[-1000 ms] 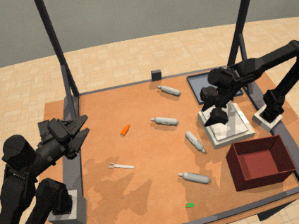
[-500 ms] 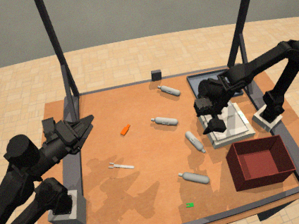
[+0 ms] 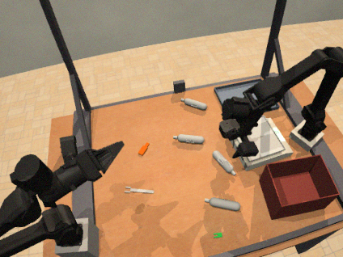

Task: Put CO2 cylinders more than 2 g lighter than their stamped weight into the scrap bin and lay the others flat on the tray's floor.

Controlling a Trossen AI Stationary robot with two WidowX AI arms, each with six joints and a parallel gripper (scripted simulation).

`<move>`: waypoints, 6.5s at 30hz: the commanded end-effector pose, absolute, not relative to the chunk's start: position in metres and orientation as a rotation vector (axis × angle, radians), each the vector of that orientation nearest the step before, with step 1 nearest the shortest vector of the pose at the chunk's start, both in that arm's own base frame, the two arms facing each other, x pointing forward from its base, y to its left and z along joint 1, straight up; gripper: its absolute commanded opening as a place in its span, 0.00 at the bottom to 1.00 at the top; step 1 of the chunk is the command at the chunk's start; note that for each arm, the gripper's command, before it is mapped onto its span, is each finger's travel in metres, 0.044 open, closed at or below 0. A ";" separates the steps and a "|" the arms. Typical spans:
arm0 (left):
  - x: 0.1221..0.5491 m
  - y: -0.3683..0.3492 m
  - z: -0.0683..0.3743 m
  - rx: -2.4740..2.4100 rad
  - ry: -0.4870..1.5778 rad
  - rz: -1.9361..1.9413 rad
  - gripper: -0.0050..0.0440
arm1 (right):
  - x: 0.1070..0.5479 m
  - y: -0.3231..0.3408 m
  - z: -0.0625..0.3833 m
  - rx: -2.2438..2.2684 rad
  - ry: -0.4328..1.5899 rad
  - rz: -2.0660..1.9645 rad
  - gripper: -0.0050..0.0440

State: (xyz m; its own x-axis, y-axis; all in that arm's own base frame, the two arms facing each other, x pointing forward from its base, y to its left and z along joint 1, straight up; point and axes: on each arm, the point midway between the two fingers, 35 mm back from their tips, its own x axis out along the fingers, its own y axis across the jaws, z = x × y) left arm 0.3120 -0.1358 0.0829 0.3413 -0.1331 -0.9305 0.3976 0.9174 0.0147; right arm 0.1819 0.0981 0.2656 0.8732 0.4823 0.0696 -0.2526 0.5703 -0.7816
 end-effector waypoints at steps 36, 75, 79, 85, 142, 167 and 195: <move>0.317 -0.136 0.087 0.226 1.179 -0.334 1.00 | 0.315 -0.001 0.333 0.005 -0.071 -0.006 1.00; 0.352 -0.111 0.054 1.250 1.158 -1.227 0.62 | 0.286 0.122 0.181 -0.120 0.550 0.421 1.00; 0.353 -0.111 0.053 1.261 1.154 -1.241 0.62 | 0.286 0.122 0.181 -0.119 0.547 0.420 1.00; 0.349 -0.110 0.048 1.261 1.161 -1.248 0.62 | 0.287 0.121 0.186 -0.117 0.534 0.416 1.00; 0.353 -0.111 0.064 1.270 1.128 -1.224 0.10 | 0.287 0.121 0.186 -0.117 0.534 0.416 1.00; 0.376 -0.111 0.083 1.045 1.200 -1.014 0.00 | 0.287 0.121 0.186 -0.117 0.534 0.416 1.00; 0.365 -0.117 0.082 0.344 1.490 -0.334 0.00 | 0.287 0.121 0.186 -0.117 0.534 0.416 1.00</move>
